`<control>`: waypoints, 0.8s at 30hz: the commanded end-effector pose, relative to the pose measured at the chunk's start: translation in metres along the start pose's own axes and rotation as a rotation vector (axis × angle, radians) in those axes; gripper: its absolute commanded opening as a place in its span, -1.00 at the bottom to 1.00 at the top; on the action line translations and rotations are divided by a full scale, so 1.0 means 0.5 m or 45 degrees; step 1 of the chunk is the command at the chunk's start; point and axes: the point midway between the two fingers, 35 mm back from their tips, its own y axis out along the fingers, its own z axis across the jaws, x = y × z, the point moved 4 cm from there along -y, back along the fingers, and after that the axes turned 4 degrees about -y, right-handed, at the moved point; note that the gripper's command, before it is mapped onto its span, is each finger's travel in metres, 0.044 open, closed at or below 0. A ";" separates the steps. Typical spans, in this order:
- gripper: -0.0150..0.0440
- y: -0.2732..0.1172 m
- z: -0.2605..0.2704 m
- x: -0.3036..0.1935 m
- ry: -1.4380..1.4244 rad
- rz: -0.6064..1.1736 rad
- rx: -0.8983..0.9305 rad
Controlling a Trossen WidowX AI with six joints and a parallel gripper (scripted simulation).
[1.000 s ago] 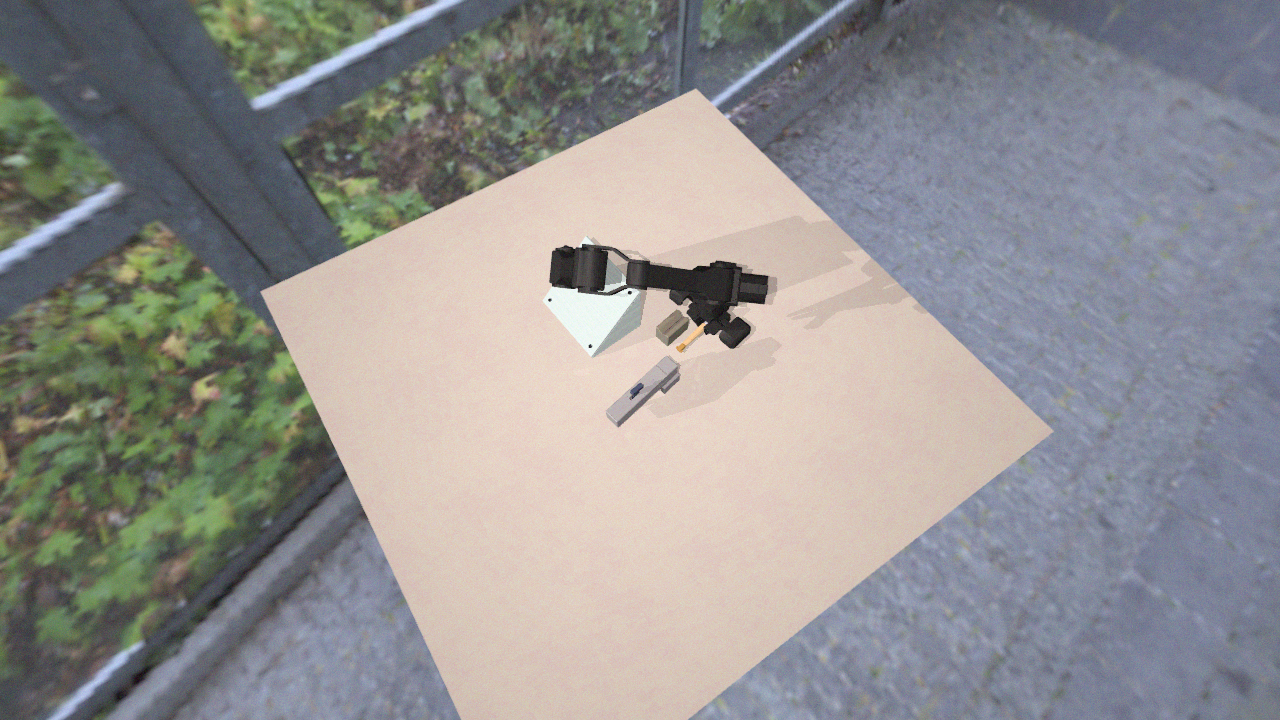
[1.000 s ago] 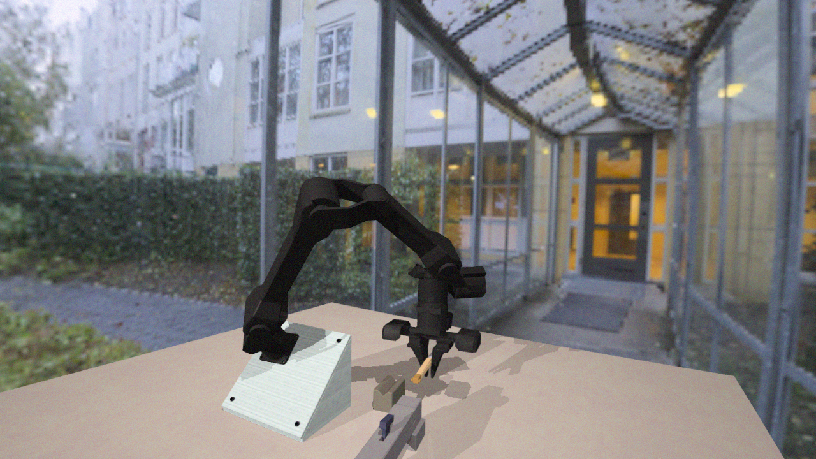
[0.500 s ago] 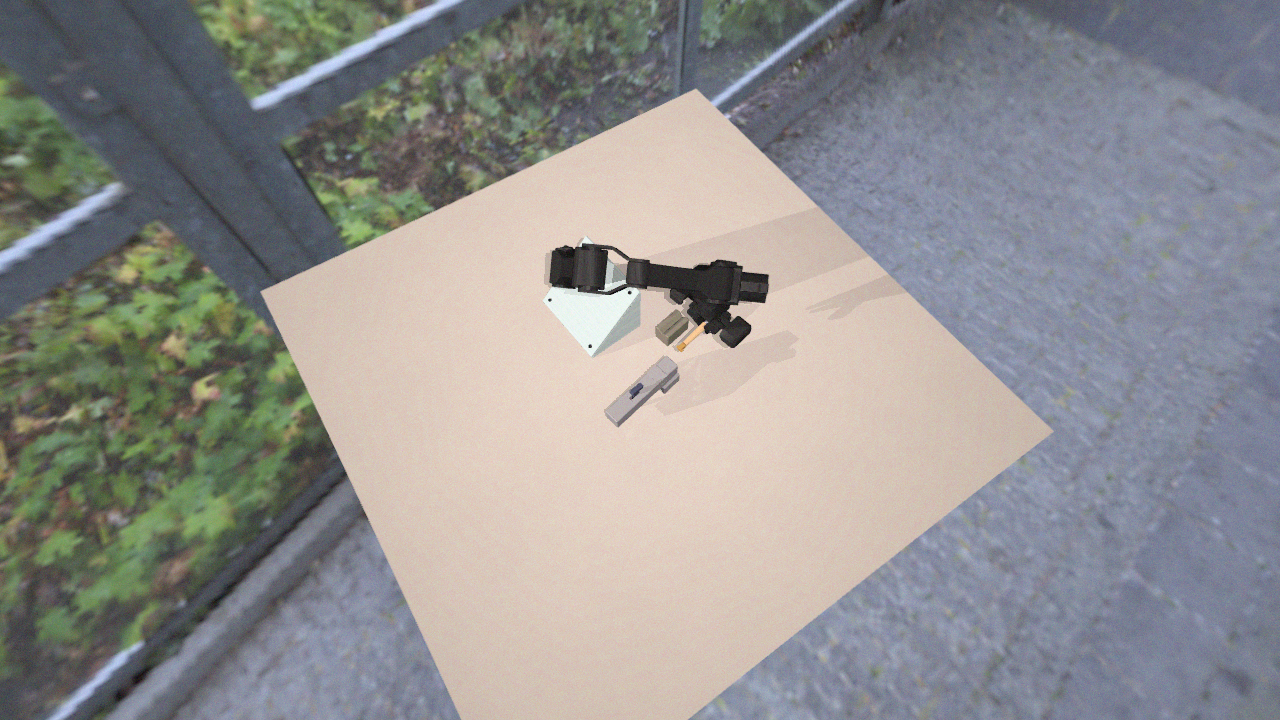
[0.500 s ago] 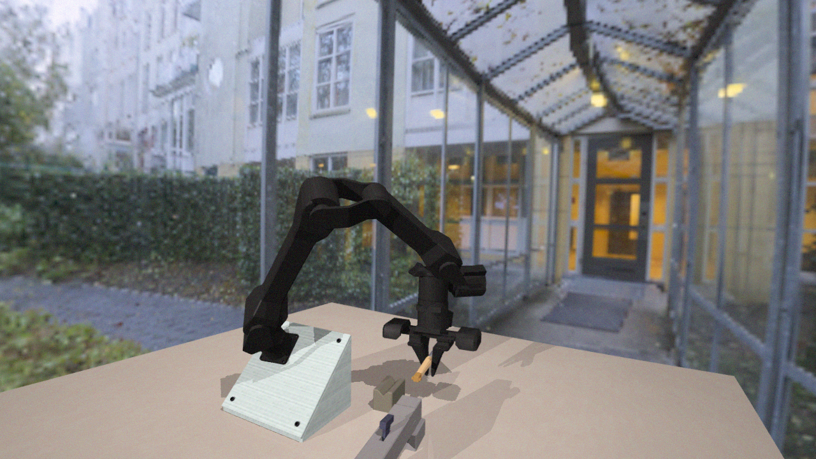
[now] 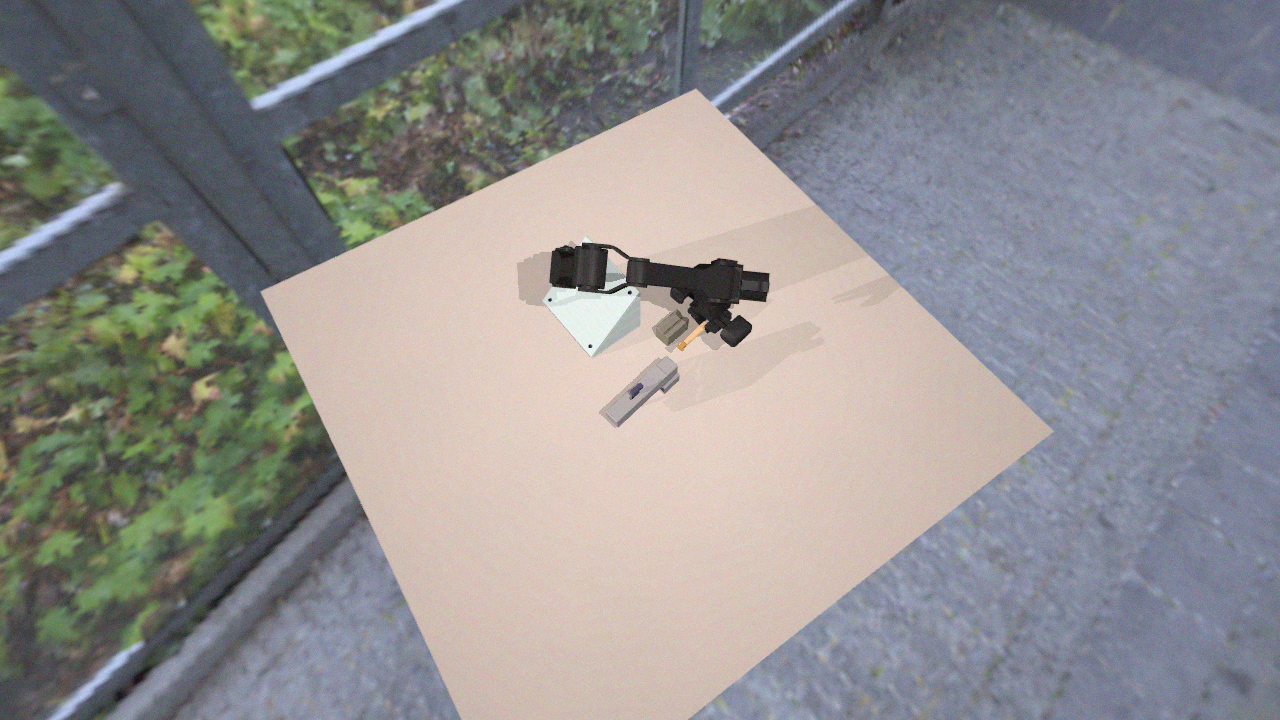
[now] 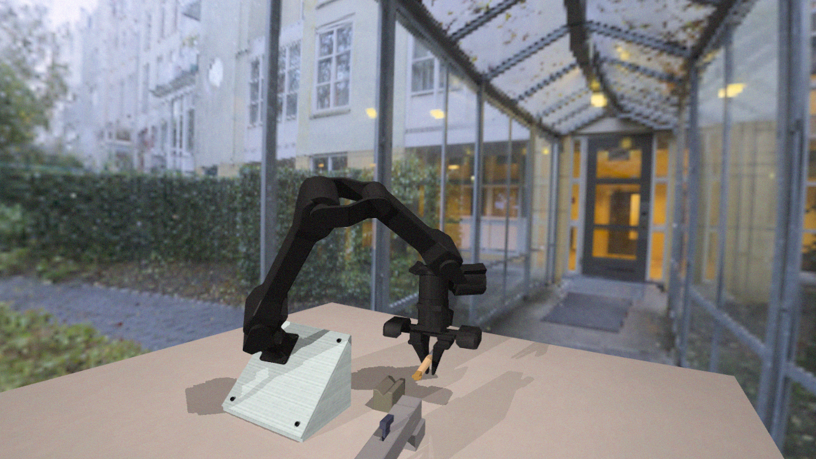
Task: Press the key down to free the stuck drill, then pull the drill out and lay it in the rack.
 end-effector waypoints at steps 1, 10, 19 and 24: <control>-0.49 -0.004 0.003 0.004 0.005 -0.006 -0.003; -0.49 0.009 0.037 0.010 0.005 -0.006 -0.002; -0.49 0.020 0.073 0.018 0.004 -0.006 -0.001; -0.49 0.024 0.092 0.024 0.003 -0.007 -0.001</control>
